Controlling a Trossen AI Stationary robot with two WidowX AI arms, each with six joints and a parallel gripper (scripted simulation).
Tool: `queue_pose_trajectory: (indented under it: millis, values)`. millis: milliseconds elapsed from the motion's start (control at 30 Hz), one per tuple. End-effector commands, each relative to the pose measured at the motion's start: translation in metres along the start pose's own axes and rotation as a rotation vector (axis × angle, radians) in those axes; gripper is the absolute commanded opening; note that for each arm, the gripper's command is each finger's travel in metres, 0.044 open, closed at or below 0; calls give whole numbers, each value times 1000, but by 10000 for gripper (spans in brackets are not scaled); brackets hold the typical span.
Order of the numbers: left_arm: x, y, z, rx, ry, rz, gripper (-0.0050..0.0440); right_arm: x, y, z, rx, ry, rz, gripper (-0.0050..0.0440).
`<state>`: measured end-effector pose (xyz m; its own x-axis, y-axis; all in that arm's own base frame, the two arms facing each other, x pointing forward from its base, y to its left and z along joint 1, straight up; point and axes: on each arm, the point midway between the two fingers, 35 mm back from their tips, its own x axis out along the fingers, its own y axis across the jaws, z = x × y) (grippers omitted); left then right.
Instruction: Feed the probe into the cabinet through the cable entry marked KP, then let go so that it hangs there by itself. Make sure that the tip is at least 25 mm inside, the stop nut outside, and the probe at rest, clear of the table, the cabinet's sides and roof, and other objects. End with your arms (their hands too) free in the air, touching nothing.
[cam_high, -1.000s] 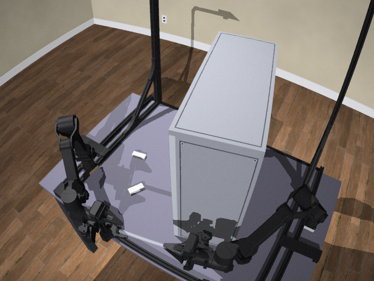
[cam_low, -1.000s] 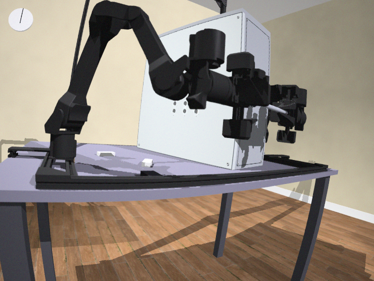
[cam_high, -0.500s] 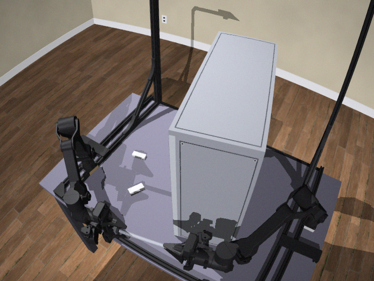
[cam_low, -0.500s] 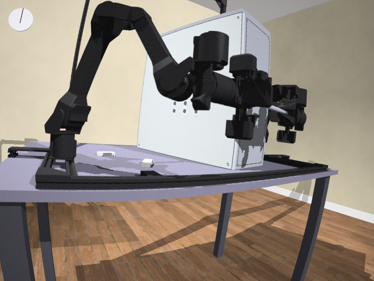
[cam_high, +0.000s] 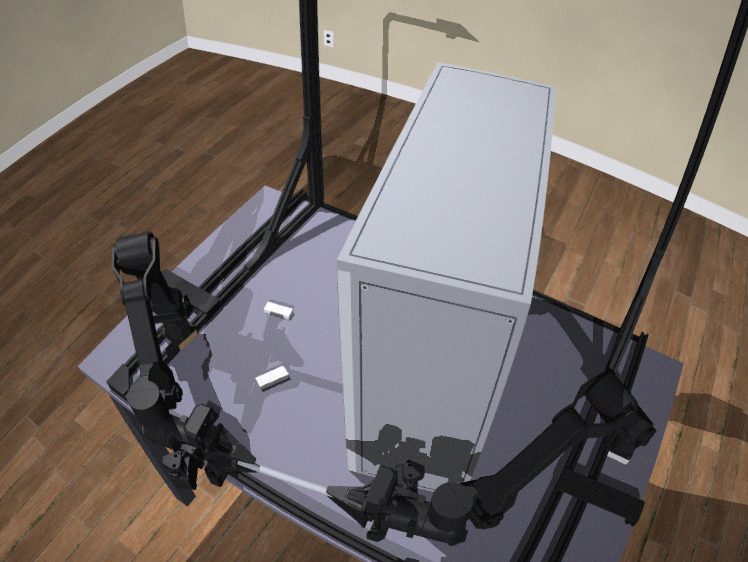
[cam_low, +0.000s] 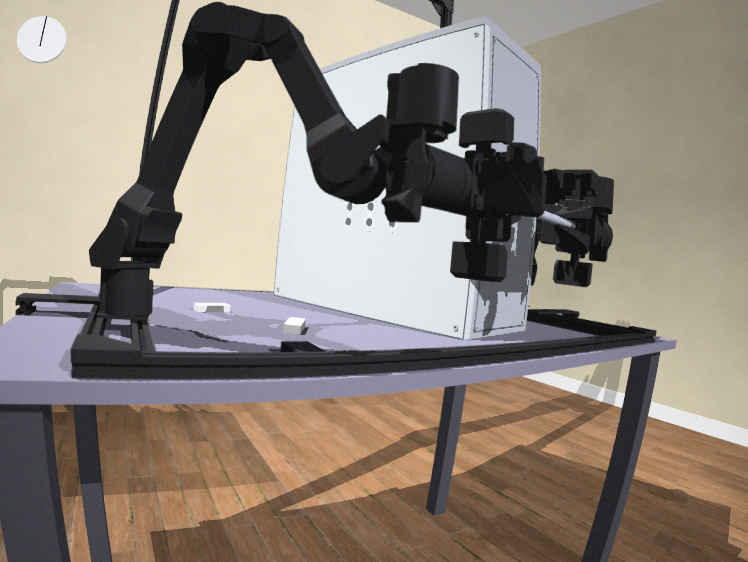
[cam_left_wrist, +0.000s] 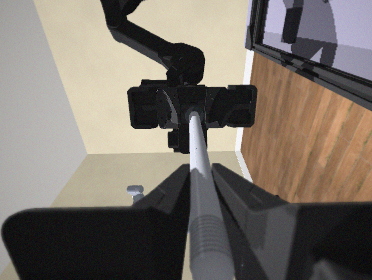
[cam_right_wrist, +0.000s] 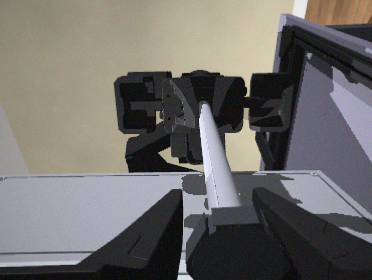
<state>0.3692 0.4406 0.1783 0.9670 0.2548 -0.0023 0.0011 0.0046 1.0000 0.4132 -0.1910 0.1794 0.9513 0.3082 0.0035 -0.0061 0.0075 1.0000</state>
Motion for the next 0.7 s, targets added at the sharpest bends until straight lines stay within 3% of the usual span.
queue_pose_trajectory:
  millis: [0, 267, 333, 400, 667]
  values:
    - [0, 1, 0, 4, 3, 2, 0, 0, -2, 1, 9, -3, -3, 116]
    - [0, 1, 0, 4, 3, 2, 0, 0, -2, 1, 9, -3, -3, 63]
    - [0, 1, 0, 4, 3, 2, 48, 0, -2, 1, 9, -3, -3, 15]
    - [0, 1, 0, 4, 3, 2, 48, 0, -2, 1, 9, -3, -3, 15]
    - [0, 1, 0, 4, 3, 2, 240, 0, -2, 1, 9, -3, -3, 0]
